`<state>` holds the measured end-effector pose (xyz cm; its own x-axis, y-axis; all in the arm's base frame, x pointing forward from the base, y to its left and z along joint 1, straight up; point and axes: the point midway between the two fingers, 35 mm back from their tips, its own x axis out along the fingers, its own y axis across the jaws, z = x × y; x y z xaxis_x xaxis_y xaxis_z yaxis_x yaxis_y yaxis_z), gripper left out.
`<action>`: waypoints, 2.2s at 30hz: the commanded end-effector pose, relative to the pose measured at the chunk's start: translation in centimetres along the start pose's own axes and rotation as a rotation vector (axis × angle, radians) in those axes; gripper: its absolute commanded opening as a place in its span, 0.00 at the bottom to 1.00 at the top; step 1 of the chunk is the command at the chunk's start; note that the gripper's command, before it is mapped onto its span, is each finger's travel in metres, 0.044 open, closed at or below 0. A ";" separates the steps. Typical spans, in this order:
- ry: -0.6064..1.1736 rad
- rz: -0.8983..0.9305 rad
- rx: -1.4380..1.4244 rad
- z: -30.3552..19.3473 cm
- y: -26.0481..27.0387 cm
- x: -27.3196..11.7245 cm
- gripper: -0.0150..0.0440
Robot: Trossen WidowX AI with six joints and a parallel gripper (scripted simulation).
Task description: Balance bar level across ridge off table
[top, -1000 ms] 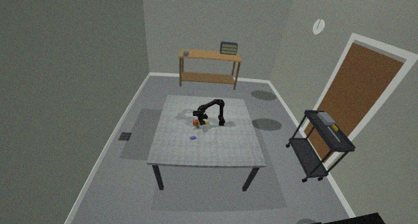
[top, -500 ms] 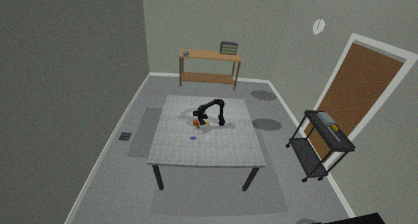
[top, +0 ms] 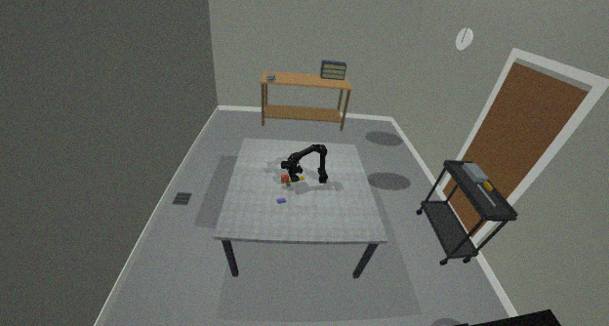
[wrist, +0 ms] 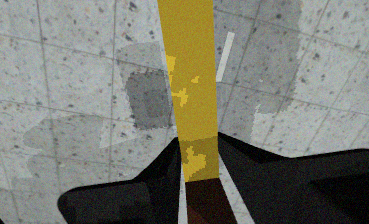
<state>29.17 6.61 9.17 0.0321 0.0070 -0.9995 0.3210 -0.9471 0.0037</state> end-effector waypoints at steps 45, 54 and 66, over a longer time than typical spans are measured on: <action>0.000 0.000 0.000 0.0 0.0 0.0 0.55; 0.000 0.000 0.000 0.0 0.0 0.0 0.57; 0.000 0.000 0.000 0.0 0.0 0.0 0.75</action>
<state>29.17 6.60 9.17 0.0322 0.0066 -0.9995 0.3209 -0.9471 0.0041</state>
